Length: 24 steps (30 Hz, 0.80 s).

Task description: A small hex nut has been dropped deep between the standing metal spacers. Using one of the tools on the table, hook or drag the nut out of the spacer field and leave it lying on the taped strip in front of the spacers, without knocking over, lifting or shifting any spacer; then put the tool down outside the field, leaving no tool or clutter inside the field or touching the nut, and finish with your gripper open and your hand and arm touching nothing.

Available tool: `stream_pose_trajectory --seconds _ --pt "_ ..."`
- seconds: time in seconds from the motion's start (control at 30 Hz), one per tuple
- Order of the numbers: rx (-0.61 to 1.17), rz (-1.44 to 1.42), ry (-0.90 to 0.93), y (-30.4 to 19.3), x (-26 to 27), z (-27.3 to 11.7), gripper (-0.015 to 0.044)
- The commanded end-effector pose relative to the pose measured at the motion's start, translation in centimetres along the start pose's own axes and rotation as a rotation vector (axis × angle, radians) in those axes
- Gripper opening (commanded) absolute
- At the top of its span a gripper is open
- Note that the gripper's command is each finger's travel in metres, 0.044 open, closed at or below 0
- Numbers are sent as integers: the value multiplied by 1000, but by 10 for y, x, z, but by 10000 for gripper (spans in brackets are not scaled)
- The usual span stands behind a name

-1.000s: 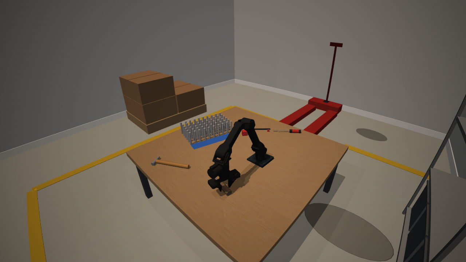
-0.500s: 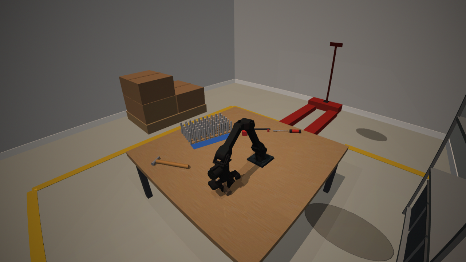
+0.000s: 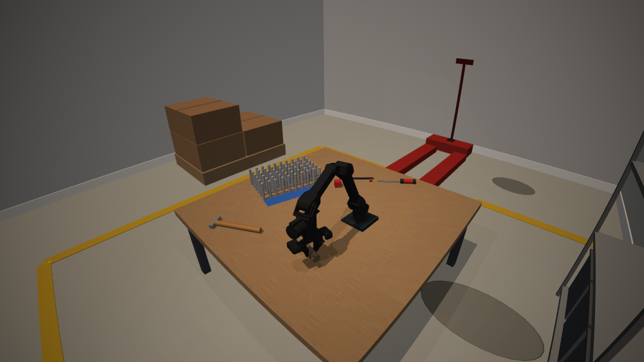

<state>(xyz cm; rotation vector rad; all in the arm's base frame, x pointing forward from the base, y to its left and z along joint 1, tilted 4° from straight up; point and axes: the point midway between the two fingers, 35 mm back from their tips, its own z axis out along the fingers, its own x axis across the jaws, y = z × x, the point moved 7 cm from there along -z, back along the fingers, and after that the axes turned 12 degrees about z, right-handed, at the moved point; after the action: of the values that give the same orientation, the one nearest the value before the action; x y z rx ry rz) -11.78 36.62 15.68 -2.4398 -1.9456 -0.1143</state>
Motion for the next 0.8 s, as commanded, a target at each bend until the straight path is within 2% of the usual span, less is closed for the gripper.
stream_pose_trajectory --seconds 0.0,0.13,0.6,0.77 --pt "2 4 3 0 0 -13 0" --pt "2 -44 4 0 0 -12 0" --pt "6 -502 7 0 0 -8 0" --pt "6 -523 7 0 1 -8 0"
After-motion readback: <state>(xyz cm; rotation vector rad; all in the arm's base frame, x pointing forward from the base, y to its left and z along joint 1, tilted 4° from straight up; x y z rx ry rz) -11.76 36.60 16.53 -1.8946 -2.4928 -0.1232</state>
